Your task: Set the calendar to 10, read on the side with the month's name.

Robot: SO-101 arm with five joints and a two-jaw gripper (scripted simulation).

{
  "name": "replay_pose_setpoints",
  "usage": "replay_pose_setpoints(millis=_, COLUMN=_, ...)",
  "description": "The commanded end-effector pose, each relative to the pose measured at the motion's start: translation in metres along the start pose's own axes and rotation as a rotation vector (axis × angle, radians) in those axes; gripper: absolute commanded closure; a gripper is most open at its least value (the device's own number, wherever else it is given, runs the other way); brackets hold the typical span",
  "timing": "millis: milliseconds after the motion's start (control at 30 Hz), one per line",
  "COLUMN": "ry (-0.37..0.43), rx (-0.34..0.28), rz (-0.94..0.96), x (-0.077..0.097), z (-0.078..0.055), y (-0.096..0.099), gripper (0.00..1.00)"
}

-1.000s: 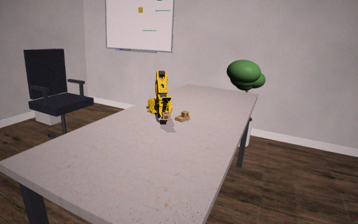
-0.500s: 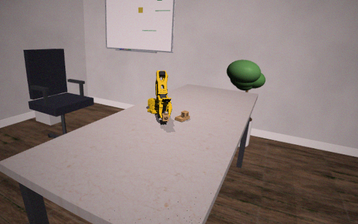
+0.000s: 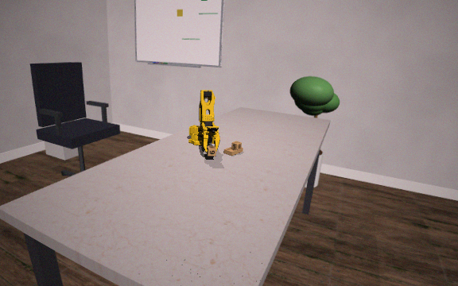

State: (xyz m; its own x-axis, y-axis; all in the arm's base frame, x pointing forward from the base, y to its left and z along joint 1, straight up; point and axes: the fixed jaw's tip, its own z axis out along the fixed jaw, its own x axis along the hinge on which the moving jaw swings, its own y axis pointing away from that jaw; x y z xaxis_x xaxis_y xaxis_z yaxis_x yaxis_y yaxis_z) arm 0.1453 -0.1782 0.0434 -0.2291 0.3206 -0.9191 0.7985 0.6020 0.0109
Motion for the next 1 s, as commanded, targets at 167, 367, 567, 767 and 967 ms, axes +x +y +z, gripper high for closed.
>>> replay_pose_setpoints(millis=167, ry=-0.040, rx=0.006, rz=-0.008, x=-0.0038, z=0.0025, y=-0.0015, gripper=1.00)
replay_pose_setpoints(millis=367, ry=-0.040, rx=0.006, rz=-0.008, x=-0.0035, z=0.0027, y=-0.0015, gripper=1.00)
replay_pose_setpoints(millis=567, ry=-0.040, rx=0.006, rz=-0.008, x=-0.0001, z=0.0042, y=-0.0015, gripper=1.00)
replay_pose_setpoints(millis=767, ry=-0.040, rx=0.006, rz=-0.008, x=0.0017, z=0.0049, y=-0.0015, gripper=1.00)
replay_pose_setpoints(millis=967, ry=-0.040, rx=0.006, rz=-0.008, x=0.0024, z=0.0052, y=-0.0015, gripper=1.00)
